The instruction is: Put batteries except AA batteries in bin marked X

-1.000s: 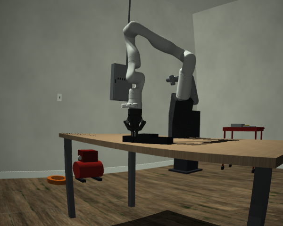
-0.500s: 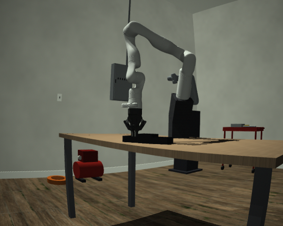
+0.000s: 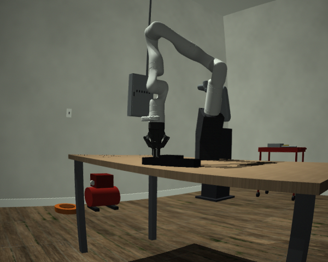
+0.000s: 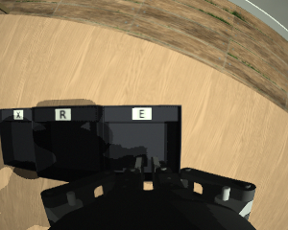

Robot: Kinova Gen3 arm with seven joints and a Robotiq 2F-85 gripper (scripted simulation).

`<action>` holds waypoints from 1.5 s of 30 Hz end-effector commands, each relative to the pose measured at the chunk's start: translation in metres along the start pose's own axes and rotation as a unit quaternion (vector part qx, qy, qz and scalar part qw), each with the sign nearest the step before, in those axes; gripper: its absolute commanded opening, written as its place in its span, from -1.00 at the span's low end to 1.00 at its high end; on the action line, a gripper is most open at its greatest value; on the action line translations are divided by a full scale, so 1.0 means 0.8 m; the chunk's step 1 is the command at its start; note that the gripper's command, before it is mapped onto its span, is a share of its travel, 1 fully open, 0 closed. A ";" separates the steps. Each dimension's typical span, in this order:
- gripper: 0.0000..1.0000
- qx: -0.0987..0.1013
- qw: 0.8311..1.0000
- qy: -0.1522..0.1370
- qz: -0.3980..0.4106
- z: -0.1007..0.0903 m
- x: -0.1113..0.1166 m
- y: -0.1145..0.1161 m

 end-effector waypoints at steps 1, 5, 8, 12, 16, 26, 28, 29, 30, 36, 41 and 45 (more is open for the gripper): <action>-0.82 0.002 1.000 0.001 -0.005 -0.009 0.002 -0.001; -0.82 0.002 1.000 0.001 -0.005 -0.015 0.002 -0.001; -0.82 0.001 1.000 0.001 -0.004 -0.022 0.002 -0.001; -0.82 0.002 1.000 0.001 -0.003 -0.037 0.002 -0.001; -0.82 0.002 1.000 0.000 -0.002 -0.055 0.002 -0.001; -0.82 0.000 1.000 0.003 -0.003 -0.055 0.005 0.001; -0.82 0.000 1.000 0.003 -0.003 -0.055 0.005 0.001; -0.82 0.000 1.000 0.003 -0.003 -0.055 0.005 0.001; -0.82 0.000 1.000 0.003 -0.003 -0.055 0.005 0.001; -0.82 0.000 1.000 0.003 -0.003 -0.055 0.005 0.001; -0.82 0.000 1.000 0.003 -0.003 -0.055 0.005 0.001; -0.82 0.000 1.000 0.003 -0.003 -0.055 0.005 0.001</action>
Point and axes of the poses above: the point where the finger pads meet when closed, its own z axis out along the fingers, its own y axis across the jaws, x = y × z, the point moved 10 cm from there along -z, back along the fingers, and after that the axes turned 15 degrees about -z, right-handed, at the moved point
